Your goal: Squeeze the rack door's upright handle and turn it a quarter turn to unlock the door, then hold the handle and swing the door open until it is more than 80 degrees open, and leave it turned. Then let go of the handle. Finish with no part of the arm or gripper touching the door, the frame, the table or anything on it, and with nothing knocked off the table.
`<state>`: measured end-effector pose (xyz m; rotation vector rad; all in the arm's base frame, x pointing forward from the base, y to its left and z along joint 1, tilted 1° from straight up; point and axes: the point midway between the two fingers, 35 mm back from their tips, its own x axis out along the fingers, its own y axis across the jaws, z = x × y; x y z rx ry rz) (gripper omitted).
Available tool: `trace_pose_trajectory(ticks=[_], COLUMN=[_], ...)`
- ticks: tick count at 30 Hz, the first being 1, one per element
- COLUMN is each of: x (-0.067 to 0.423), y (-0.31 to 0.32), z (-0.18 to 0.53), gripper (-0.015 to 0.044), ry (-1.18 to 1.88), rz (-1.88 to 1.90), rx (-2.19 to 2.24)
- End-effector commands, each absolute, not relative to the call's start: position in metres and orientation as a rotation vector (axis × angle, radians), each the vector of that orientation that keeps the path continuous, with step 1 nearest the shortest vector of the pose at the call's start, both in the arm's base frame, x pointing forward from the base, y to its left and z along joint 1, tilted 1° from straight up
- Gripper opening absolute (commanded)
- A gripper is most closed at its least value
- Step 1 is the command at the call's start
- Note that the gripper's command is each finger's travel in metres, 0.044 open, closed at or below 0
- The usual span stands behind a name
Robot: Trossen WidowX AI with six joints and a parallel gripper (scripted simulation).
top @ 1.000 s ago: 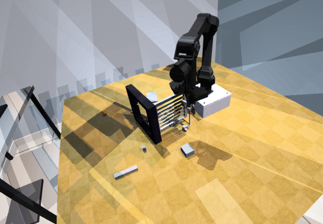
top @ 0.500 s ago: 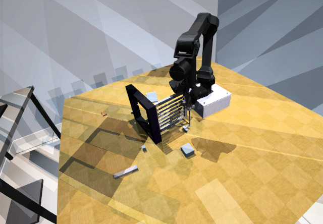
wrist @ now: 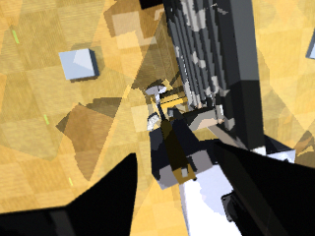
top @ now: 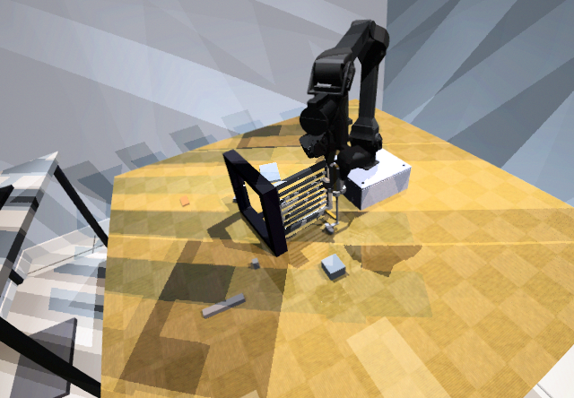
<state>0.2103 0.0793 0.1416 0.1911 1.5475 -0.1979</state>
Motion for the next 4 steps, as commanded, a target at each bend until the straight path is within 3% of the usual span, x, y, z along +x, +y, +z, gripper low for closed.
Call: trace_pose_trajectory(ticks=[1,4], x=[0.2111,0.2110], y=[0.0800,0.0800], z=[0.1478,0.1515], gripper=[0.0284,0.0284], ry=[1.545,1.545], rz=[-0.198,-0.198], rx=[0.196,0.196])
